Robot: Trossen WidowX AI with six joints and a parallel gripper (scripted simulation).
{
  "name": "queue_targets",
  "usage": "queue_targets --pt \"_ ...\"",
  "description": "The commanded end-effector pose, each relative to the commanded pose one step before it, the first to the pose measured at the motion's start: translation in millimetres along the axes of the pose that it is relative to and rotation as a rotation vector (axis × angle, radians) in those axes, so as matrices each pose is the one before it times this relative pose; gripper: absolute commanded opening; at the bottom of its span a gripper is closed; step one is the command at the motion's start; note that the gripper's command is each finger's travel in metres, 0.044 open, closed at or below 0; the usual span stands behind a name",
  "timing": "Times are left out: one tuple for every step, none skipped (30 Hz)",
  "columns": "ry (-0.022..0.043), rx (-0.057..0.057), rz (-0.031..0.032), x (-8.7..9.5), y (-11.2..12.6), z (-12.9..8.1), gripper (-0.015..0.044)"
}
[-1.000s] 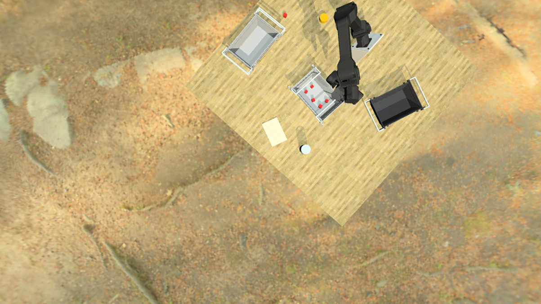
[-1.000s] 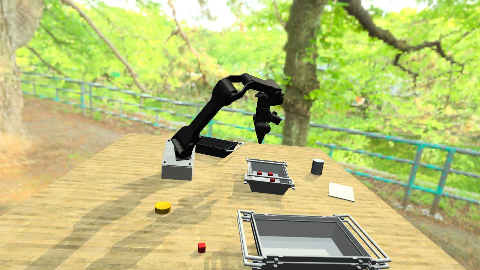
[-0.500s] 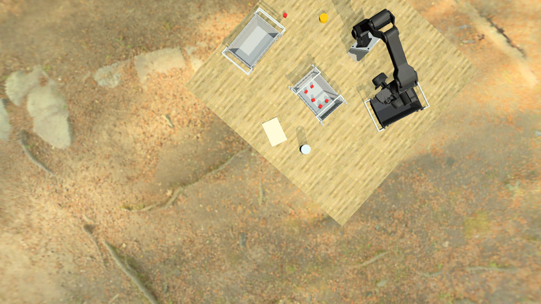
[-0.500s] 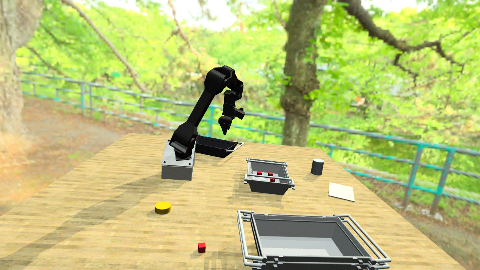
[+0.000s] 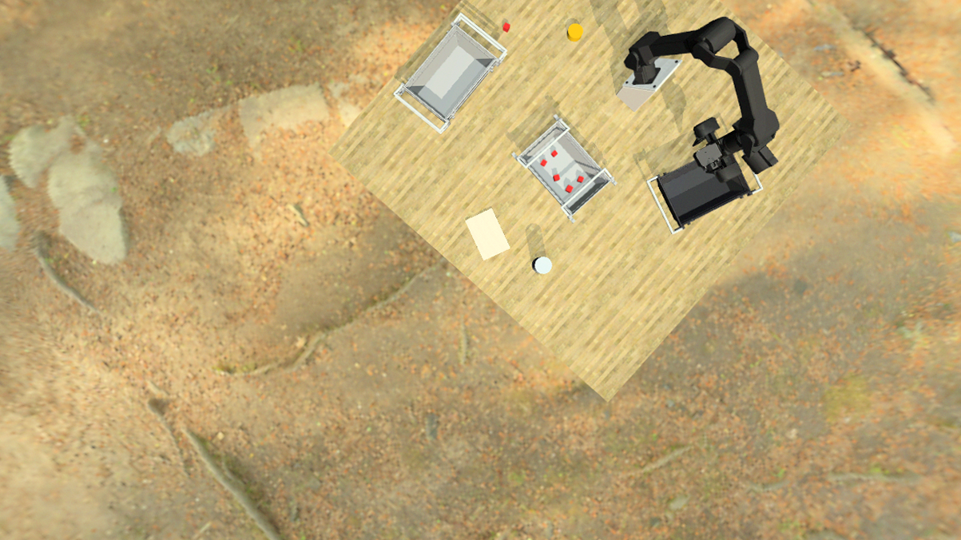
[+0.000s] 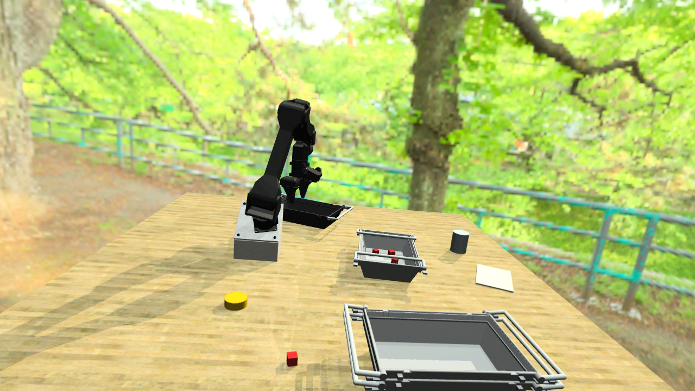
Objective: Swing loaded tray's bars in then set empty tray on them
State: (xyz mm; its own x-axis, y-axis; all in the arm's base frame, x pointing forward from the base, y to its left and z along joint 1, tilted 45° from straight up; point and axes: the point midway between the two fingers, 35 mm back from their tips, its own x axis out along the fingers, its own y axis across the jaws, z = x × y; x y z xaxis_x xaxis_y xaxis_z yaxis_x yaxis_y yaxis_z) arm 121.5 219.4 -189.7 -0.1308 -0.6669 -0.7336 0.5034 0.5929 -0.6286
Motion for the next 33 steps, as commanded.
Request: queue_targets --pt "0.00284 0.008 -0.00612 10.75 -0.07 -1.54 0.044" --pt "-0.00005 0.0001 0.00004 5.01 0.44 0.02 0.044" --pt "-0.00006 0.0001 0.00003 5.91 0.42 0.02 0.044" --pt "-0.00008 0.0001 0.00002 6.57 0.34 0.03 0.044" --pt "-0.00008 0.0001 0.0 6.82 0.21 0.04 0.044" --pt "-0.00009 0.0001 -0.00002 6.85 0.07 0.04 0.044" --pt "-0.00009 0.0001 -0.00004 6.83 -0.07 0.05 0.044" --pt "-0.0001 0.0001 -0.00006 6.8 -0.22 0.05 0.044" --pt "-0.0001 0.0001 -0.00008 6.77 -0.36 0.05 0.044" --pt "-0.00011 0.0001 -0.00009 6.73 -0.5 0.05 0.044" --pt "-0.00011 0.0001 -0.00011 6.69 -0.64 0.06 0.044" --pt "-0.00009 0.0001 -0.0001 5.36 -0.61 0.05 0.044" --pt "-0.00006 0.0 -0.00007 3.23 -0.42 0.03 0.044" --pt "-0.00002 0.0 -0.00002 1.07 -0.15 0.01 0.044" --pt "0.0 0.0 0.0 0.0 0.0 0.0 0.044" --pt "0.0 0.0 0.0 0.0 0.0 0.0 0.044" --pt "0.0 0.0 0.0 0.0 0.0 0.0 0.044" --pt "0.0 0.0 0.0 0.0 0.0 0.0 0.044" --pt "0.0 0.0 0.0 0.0 0.0 0.0 0.0425" --pt "0.0 0.0 0.0 0.0 0.0 0.0 0.0411" --pt "0.0 0.0 0.0 0.0 0.0 0.0 0.0396" --pt "0.0 0.0 0.0 0.0 0.0 0.0 0.0381" --pt "0.0 0.0 0.0 0.0 0.0 0.0 0.0367" --pt "0.0 0.0 0.0 0.0 0.0 0.0 0.0352" --pt "0.0 0.0 0.0 0.0 0.0 0.0 0.0337" --pt "0.0 0.0 0.0 0.0 0.0 0.0 0.0323" --pt "0.0 0.0 0.0 0.0 0.0 0.0 0.0308" --pt "0.0 0.0 0.0 0.0 0.0 0.0 0.0293" --pt "0.0 0.0 0.0 0.0 0.0 0.0 0.0279" --pt "0.0 0.0 0.0 0.0 0.0 0.0 0.0264" --pt "0.0 0.0 0.0 0.0 0.0 0.0 0.0249" --pt "0.0 0.0 0.0 0.0 0.0 0.0 0.0235" --pt "0.0 0.0 0.0 0.0 0.0 0.0 0.0228"
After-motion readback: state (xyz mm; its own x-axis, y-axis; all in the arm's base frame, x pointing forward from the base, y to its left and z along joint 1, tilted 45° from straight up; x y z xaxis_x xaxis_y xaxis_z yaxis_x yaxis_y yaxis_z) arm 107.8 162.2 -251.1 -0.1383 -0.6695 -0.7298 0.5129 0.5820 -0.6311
